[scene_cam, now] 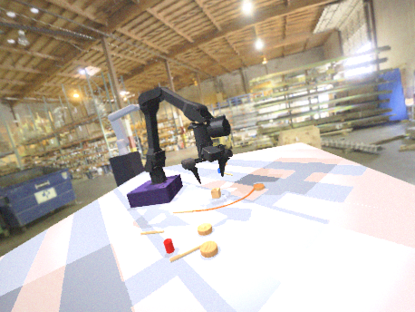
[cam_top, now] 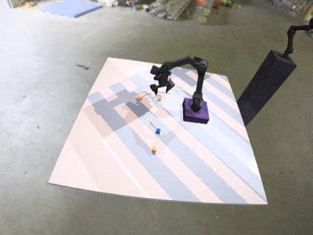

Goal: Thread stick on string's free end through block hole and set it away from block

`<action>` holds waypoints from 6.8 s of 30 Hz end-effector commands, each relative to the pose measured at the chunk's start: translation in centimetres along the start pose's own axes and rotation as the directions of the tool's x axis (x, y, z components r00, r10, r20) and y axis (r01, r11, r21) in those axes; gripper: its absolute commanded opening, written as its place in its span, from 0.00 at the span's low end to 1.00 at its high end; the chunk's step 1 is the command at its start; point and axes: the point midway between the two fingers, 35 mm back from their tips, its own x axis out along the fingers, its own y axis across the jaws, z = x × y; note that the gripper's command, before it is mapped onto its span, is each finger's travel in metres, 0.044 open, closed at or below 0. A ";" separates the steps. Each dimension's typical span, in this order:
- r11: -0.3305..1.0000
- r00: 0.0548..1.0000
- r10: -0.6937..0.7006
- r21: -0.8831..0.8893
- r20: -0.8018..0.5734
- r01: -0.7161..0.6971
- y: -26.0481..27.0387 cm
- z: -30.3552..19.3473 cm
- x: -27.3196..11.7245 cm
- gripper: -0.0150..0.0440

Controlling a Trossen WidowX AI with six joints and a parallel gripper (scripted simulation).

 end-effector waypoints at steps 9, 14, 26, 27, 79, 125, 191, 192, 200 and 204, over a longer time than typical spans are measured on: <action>0.776 1.000 0.011 0.631 0.005 -0.011 0.4 0.2 -0.8 1.00; 0.776 1.000 0.011 0.631 0.005 -0.011 0.4 0.2 -0.8 1.00; 0.776 1.000 0.011 0.631 0.005 -0.011 0.4 0.2 -0.8 0.66; 0.776 1.000 0.011 0.631 0.005 -0.011 0.4 0.2 -0.8 0.66; 0.776 1.000 0.010 0.631 0.005 -0.011 0.4 0.2 5.2 0.66; 0.778 1.000 0.007 0.628 0.008 -0.011 0.4 0.2 3.6 0.25; 0.769 0.652 -0.485 0.639 0.583 0.001 3.3 -3.7 5.7 0.43; 0.769 0.652 -0.485 0.639 0.583 0.001 3.3 -3.7 5.7 0.48; 0.769 0.650 -0.485 0.639 0.585 -0.001 5.4 -6.1 1.4 0.66; 0.769 0.649 -0.485 0.639 0.586 -0.002 5.7 -6.6 0.5 0.66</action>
